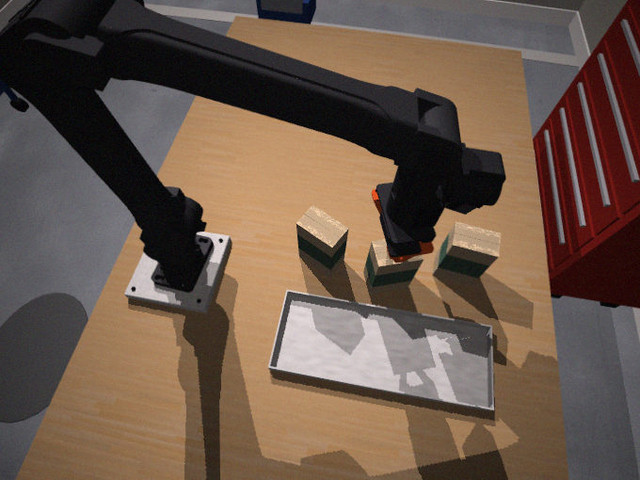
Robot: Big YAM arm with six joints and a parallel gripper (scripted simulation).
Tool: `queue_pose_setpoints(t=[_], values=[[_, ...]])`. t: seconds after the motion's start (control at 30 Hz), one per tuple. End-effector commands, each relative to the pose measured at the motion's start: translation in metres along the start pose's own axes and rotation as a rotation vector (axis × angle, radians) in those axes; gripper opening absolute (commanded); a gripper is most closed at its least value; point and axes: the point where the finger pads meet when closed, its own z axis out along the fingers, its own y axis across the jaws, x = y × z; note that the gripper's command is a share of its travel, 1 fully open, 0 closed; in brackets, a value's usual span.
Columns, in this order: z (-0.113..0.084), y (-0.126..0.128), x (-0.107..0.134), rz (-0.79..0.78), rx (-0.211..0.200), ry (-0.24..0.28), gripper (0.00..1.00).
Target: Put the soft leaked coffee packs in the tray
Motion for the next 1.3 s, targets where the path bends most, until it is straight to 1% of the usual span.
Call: queue_pose_setpoints(t=[0.0,0.03,0.1,0.13,0.17,0.33,0.37,0.4,0.43,0.47,0.5,0.57,0.6,0.7,0.73,0.8,0.83,0.87,0.9,0.97,1.03,1.07,1.13,1.17,1.27], values=[[-0.048,-0.01,-0.024,-0.006,0.021,-0.077,0.78],[-0.04,-0.009,-0.028,-0.011,0.011,-0.043,0.78],[-0.04,-0.008,-0.028,-0.014,0.011,-0.043,0.78],[-0.032,-0.007,-0.022,-0.013,0.006,-0.023,0.78],[-0.018,-0.004,-0.009,-0.011,-0.005,0.015,0.78],[-0.018,-0.005,-0.013,-0.012,-0.001,0.002,0.78],[-0.021,-0.004,-0.012,-0.012,0.001,-0.006,0.78],[-0.029,-0.004,-0.011,-0.009,0.006,-0.024,0.78],[-0.034,-0.005,-0.028,0.013,0.008,-0.032,0.78],[-0.041,-0.003,-0.039,0.021,0.01,-0.043,0.78],[-0.042,-0.003,-0.048,0.051,0.009,-0.043,0.78],[-0.042,-0.003,-0.048,0.051,0.009,-0.043,0.78],[-0.044,-0.004,-0.061,0.092,0.008,-0.043,0.78],[-0.045,-0.005,-0.111,0.254,0.007,-0.043,0.78],[-0.045,-0.005,-0.113,0.254,0.007,-0.043,0.78],[-0.043,-0.004,-0.146,0.359,0.005,-0.043,0.78],[-0.042,-0.004,-0.157,0.396,0.004,-0.043,0.78],[-0.041,-0.004,-0.158,0.4,0.003,-0.043,0.78],[-0.04,-0.003,-0.167,0.43,0.003,-0.043,0.78],[-0.039,-0.003,-0.175,0.455,0.002,-0.043,0.78],[-0.039,-0.016,-0.173,0.48,0.002,-0.044,0.78],[-0.045,-0.016,-0.172,0.479,0.001,-0.054,0.78],[-0.045,-0.016,-0.172,0.479,0.001,-0.054,0.78],[-0.063,-0.009,-0.17,0.469,-0.001,-0.088,0.78],[-0.063,-0.005,-0.171,0.462,-0.001,-0.088,0.78]])
